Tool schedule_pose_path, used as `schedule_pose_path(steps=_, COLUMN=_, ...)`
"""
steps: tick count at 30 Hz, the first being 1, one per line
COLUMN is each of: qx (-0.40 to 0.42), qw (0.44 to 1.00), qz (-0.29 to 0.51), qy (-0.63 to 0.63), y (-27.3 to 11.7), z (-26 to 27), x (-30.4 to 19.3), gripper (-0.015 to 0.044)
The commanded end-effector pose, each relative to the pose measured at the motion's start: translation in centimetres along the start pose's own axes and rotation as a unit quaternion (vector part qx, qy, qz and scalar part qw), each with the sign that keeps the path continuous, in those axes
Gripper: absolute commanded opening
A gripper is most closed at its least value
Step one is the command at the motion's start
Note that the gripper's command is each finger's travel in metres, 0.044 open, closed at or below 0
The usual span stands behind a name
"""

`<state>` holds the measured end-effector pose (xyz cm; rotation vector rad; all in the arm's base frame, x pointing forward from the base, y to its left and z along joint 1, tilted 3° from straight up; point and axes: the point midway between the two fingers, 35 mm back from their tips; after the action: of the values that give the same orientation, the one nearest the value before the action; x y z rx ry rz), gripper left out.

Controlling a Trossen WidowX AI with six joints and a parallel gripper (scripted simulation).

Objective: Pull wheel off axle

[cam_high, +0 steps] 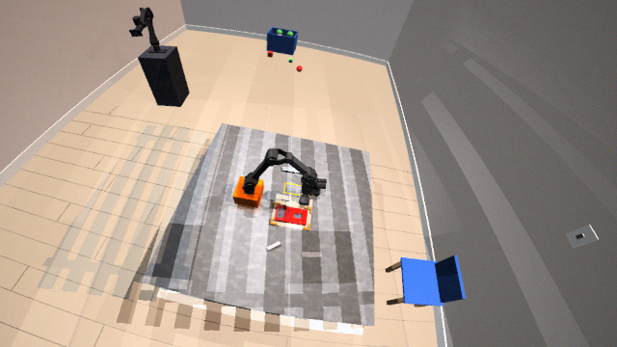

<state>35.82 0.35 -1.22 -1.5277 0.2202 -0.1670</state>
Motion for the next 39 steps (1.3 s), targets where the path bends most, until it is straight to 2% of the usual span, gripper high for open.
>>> schedule_pose_path(steps=1, qx=0.001, qw=1.0, qz=-0.005, qy=-0.002, y=-0.7, z=0.0, x=0.2, gripper=0.0)
schedule_pose_path(steps=26, qx=0.001, qw=1.0, qz=-0.007, qy=-0.002, y=-1.5, z=0.0, x=0.1, gripper=0.0)
schedule_pose_path(steps=36, qx=0.0, qw=1.0, qz=-0.007, qy=-0.002, y=-4.9, z=-0.1, x=-0.6, gripper=0.0)
schedule_pose_path(steps=39, qx=0.0, qw=1.0, qz=-0.002, qy=0.0, y=-4.2, z=0.0, x=-0.8, gripper=0.0)
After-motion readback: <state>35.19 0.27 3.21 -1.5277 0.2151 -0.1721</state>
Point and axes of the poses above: the point midway between the two fingers, 35 mm back from their tips, its own y axis out along the fingers, its own z axis across the jaws, x = y × z, and after that the axes turned 7 degrees about y, right-handed
